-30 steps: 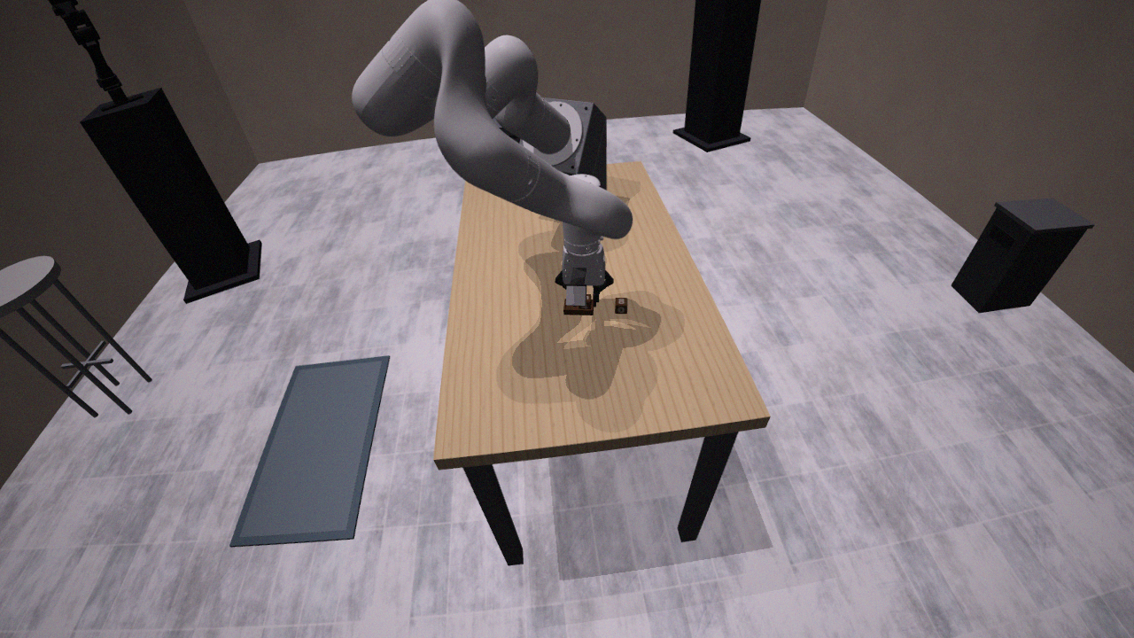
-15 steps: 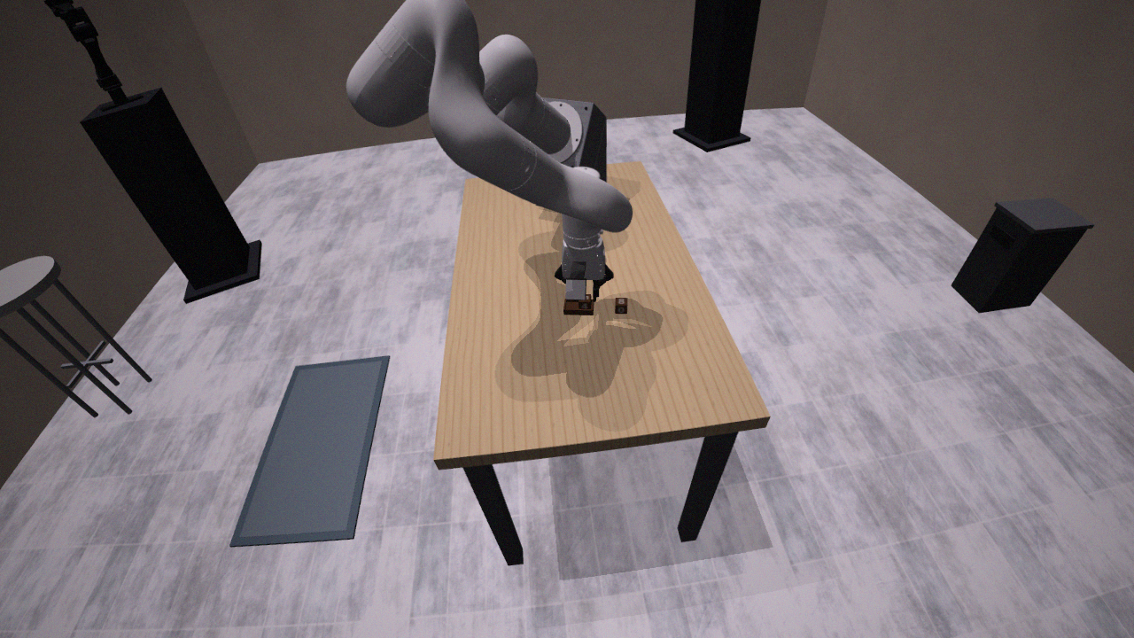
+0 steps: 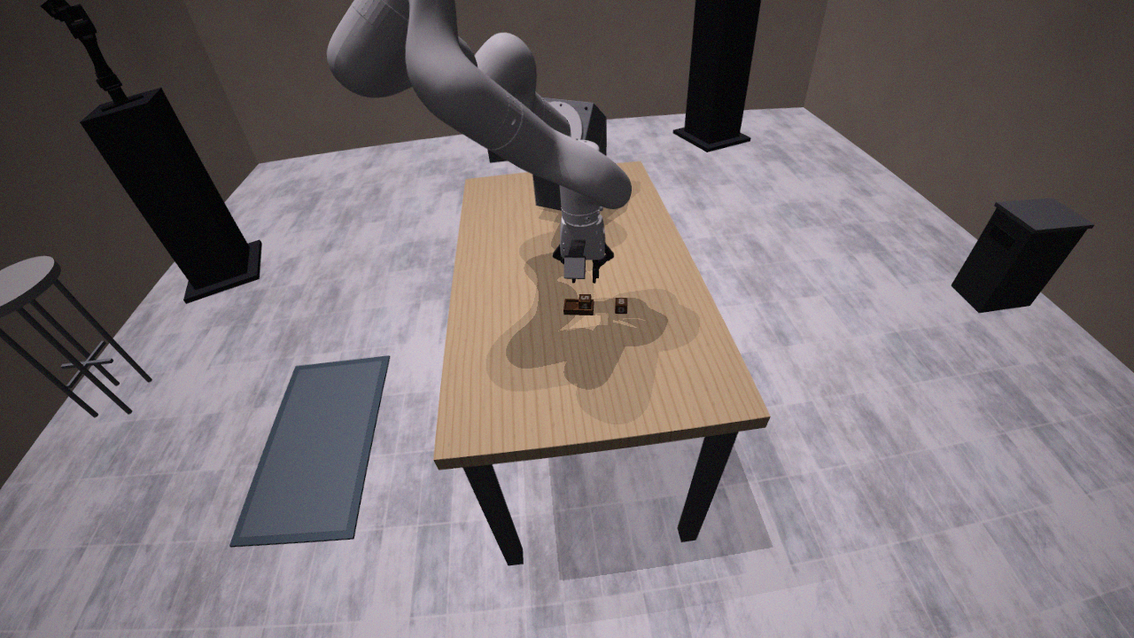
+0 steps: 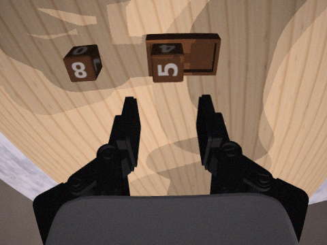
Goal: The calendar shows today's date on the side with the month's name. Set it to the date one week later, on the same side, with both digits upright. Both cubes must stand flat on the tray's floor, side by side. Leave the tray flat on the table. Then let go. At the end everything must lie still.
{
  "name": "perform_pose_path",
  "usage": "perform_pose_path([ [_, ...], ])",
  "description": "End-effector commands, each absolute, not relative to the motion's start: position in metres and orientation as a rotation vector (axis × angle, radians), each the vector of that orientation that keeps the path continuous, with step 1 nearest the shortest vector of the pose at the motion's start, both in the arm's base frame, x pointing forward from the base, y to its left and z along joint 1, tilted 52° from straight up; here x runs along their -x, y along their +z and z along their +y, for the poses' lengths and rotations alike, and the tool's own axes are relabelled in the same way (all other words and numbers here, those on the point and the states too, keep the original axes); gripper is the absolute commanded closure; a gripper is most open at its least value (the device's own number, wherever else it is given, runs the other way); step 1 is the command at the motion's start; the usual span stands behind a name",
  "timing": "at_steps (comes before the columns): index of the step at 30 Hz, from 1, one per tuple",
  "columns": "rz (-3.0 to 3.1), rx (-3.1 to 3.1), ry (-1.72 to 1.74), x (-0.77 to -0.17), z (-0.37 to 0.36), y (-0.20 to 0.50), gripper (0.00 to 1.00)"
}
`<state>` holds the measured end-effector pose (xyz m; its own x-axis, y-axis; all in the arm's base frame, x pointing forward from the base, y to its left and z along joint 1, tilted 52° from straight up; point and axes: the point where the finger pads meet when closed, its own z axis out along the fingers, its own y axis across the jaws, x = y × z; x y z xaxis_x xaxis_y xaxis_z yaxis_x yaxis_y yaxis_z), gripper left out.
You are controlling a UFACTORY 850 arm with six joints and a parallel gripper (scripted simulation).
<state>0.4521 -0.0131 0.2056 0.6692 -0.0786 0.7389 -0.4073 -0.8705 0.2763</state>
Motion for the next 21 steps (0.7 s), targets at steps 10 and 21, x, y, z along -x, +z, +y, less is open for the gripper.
perform_pose_path([
  [10, -0.38, -2.461, 1.06, -0.4434, -0.0061, 0.2152, 0.0],
  [21, -0.38, -2.461, 1.06, -0.4434, -0.0061, 0.2152, 0.0],
])
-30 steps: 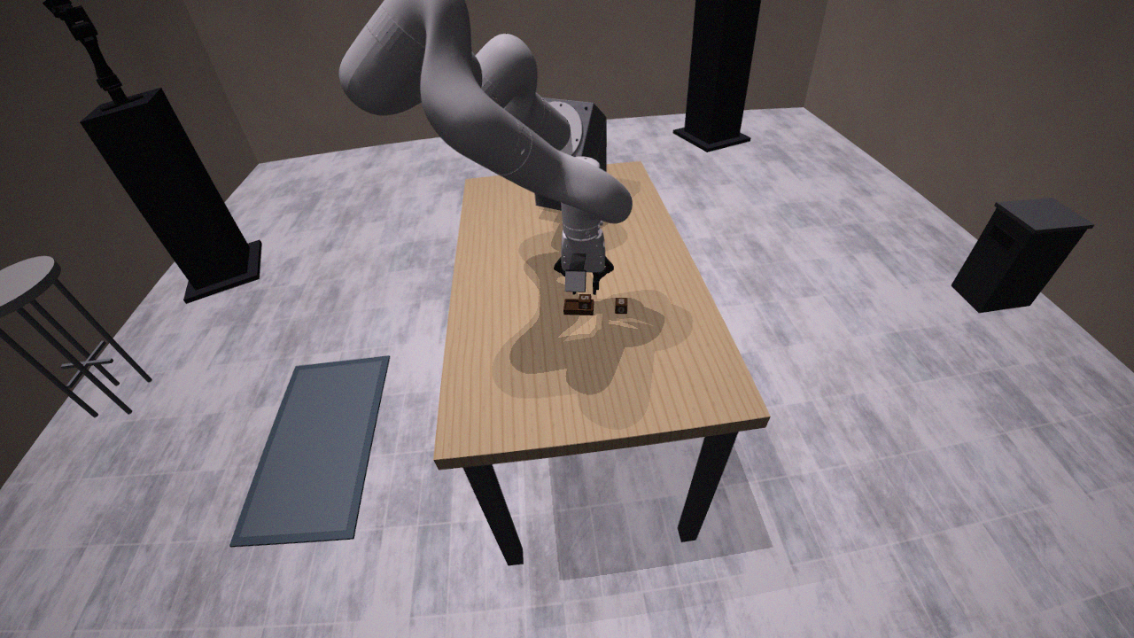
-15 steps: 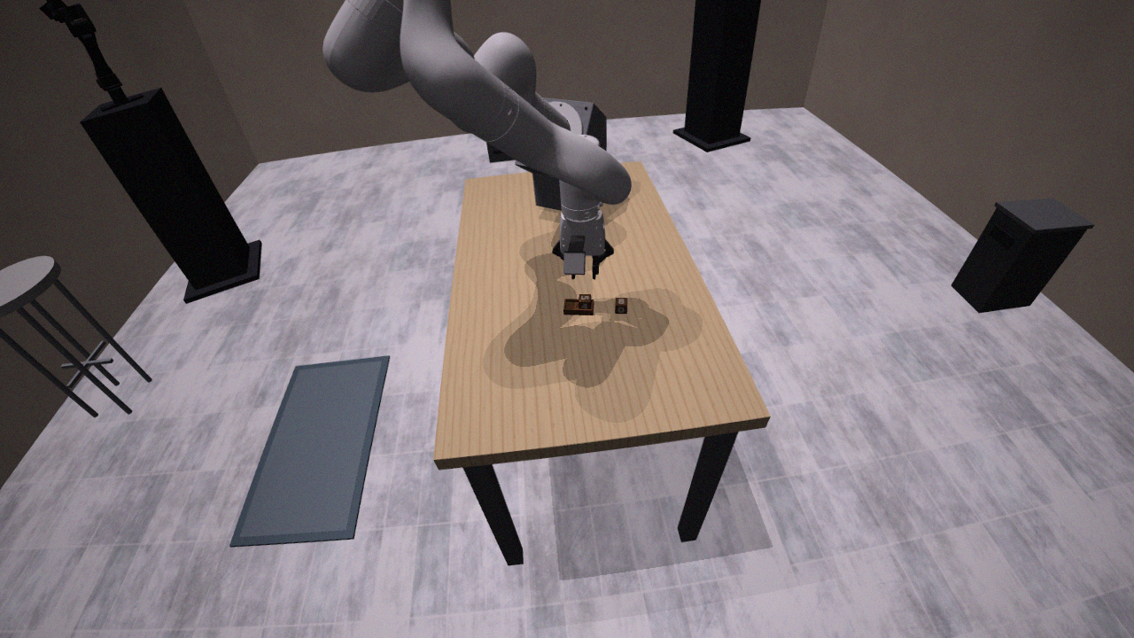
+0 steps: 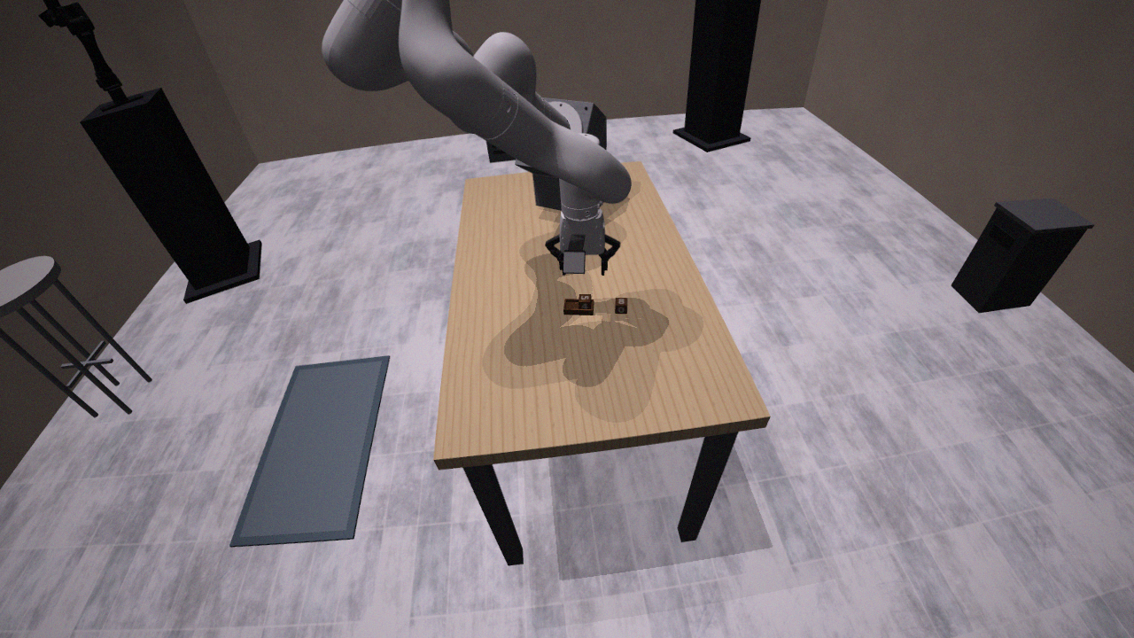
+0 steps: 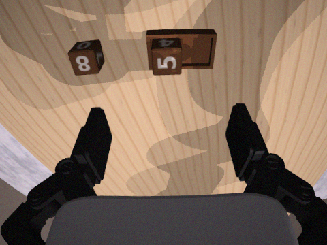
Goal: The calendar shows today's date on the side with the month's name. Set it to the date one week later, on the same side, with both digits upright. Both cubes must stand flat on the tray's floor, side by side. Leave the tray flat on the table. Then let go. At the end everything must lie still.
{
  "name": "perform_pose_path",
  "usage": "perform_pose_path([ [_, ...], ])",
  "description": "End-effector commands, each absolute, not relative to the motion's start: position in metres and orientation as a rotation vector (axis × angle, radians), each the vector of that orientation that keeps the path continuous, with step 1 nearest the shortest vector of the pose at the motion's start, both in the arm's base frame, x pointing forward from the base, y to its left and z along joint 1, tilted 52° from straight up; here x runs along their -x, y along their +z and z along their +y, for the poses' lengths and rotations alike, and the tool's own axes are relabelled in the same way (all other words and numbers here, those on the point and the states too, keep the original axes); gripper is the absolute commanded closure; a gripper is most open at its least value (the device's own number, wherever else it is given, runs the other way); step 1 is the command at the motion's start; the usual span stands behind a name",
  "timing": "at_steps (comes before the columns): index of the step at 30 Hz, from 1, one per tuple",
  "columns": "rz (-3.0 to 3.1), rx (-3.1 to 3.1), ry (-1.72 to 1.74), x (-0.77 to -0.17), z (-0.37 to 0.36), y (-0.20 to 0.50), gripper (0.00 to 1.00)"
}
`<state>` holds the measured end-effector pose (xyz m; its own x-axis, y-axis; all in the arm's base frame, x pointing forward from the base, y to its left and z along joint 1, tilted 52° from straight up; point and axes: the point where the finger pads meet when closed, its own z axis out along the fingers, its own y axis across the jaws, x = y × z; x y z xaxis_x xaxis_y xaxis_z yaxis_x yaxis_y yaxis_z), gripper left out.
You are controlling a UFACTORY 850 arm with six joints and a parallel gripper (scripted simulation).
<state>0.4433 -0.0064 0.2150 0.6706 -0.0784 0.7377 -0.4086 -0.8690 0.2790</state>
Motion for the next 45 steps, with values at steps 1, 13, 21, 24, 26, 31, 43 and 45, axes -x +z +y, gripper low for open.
perform_pose_path([
  [1, -0.38, -2.461, 1.06, -0.443, -0.006, 0.215, 0.0],
  [13, -0.205, -2.448, 1.002, -0.449, -0.001, 0.213, 0.0],
  [21, 0.08, -2.405, 0.899, -0.457, 0.009, 0.208, 0.0],
  [24, 0.172, -2.385, 0.863, -0.46, 0.012, 0.206, 0.0],
  [26, 0.239, -2.368, 0.836, -0.462, 0.015, 0.204, 0.0],
  [31, 0.401, -2.321, 0.769, -0.466, 0.021, 0.201, 0.0],
  [43, 0.736, -2.188, 0.617, -0.476, 0.034, 0.193, 0.0],
  [45, 0.806, -2.154, 0.583, -0.478, 0.037, 0.191, 0.0],
])
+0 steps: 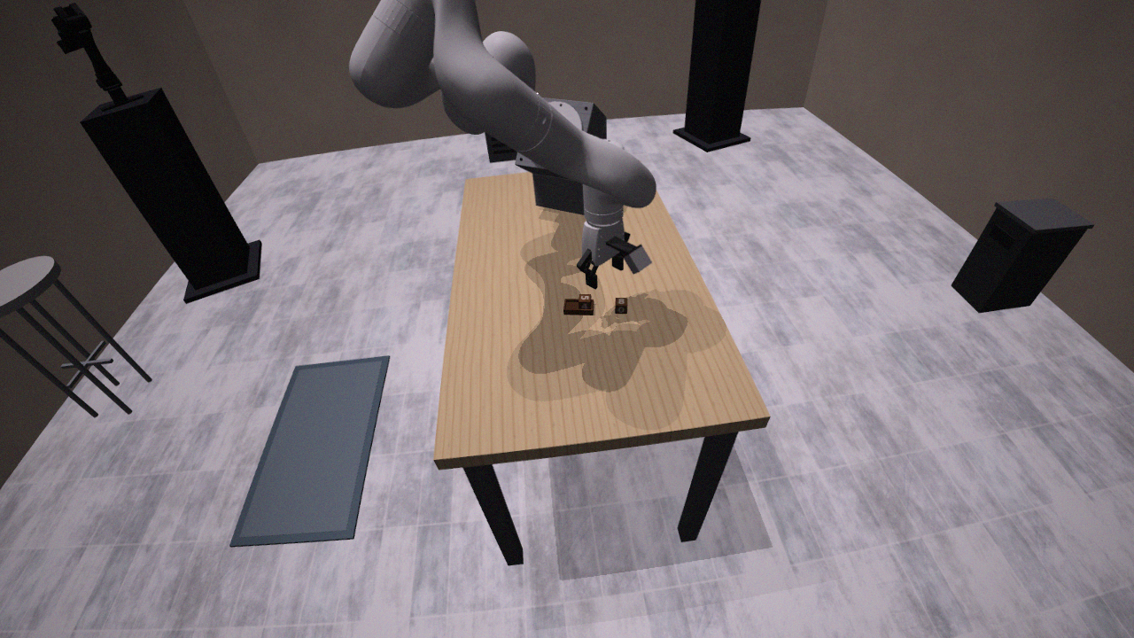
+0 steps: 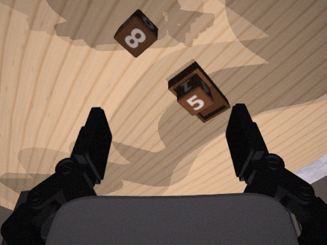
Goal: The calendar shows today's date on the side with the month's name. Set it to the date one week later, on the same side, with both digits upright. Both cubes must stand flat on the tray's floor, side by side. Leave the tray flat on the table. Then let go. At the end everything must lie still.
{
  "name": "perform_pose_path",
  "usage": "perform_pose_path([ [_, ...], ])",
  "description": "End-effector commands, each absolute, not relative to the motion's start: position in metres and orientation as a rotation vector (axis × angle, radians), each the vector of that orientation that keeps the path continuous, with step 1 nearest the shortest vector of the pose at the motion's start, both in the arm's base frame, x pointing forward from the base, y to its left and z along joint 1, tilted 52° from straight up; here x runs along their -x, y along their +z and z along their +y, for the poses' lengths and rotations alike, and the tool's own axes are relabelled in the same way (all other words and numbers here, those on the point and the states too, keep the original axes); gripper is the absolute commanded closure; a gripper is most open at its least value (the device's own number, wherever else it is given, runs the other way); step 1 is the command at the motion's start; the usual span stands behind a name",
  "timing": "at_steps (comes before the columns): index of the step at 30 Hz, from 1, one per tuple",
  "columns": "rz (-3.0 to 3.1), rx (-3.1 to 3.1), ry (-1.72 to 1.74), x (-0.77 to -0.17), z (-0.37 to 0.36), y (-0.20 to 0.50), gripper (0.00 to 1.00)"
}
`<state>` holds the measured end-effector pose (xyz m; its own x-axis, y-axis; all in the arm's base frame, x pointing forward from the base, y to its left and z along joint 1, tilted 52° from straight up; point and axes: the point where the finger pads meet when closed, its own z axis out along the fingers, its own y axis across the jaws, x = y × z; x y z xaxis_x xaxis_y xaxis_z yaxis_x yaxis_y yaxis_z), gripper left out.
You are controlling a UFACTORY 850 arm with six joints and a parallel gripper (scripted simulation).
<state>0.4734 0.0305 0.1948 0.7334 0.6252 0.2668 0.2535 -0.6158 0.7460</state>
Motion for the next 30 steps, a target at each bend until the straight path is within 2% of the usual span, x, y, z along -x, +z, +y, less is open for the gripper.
perform_pose_path([
  [1, 0.823, -2.146, 0.575, -0.479, 0.037, 0.191, 0.0],
  [27, 1.327, -1.816, 0.296, -0.493, 0.061, 0.175, 0.0],
  [28, 1.327, -1.816, 0.296, -0.493, 0.061, 0.175, 0.53],
  [30, 1.327, -1.816, 0.296, -0.493, 0.061, 0.175, 0.53],
])
